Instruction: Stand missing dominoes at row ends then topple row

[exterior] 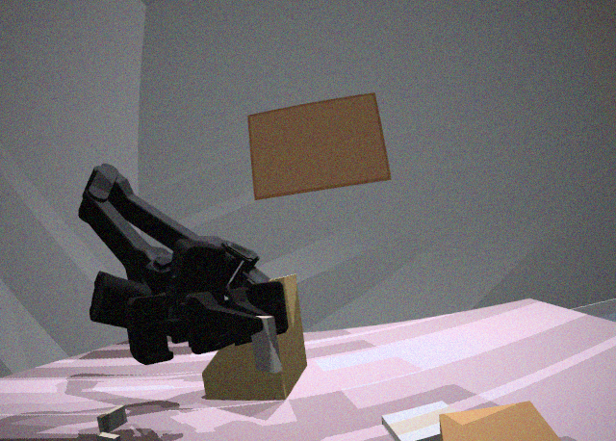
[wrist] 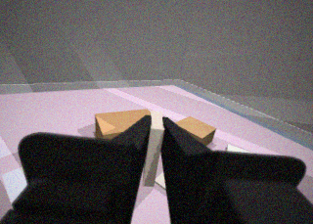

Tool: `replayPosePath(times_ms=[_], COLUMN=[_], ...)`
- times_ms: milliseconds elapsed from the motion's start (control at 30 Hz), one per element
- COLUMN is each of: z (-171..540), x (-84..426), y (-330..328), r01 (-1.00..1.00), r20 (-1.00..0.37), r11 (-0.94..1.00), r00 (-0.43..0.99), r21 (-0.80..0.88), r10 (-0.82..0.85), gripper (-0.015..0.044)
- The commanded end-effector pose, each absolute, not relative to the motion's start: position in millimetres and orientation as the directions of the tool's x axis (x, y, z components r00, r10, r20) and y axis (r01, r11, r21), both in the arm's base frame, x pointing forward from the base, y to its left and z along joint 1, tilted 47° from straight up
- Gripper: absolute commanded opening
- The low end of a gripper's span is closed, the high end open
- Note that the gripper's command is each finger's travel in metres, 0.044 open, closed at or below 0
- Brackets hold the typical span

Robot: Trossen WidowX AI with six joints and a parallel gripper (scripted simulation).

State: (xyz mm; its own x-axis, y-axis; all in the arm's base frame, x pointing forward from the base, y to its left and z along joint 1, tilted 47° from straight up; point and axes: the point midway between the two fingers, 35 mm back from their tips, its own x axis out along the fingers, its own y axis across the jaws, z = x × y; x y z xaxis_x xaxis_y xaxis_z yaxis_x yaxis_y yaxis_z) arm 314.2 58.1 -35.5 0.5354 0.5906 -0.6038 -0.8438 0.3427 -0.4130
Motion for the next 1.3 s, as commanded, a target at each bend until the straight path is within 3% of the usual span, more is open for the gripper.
replayPosePath(times_ms=[0, 833, 1233, 1267], z=[-42, -113, -115, -115], x=[315, 319, 319, 319], y=[52, -16, -18, -18], r01=[-0.846, -0.846, -0.846, -0.846], r20=[-0.607, -0.609, -0.609, -0.609], r11=[0.339, 0.344, 0.345, 0.345], r00=[0.532, 0.532, 0.533, 0.533], r21=[-0.412, -0.408, -0.408, -0.408], r10=[0.591, 0.588, 0.588, 0.588], gripper=[0.0023, 0.0023, 0.0023, 0.0049])
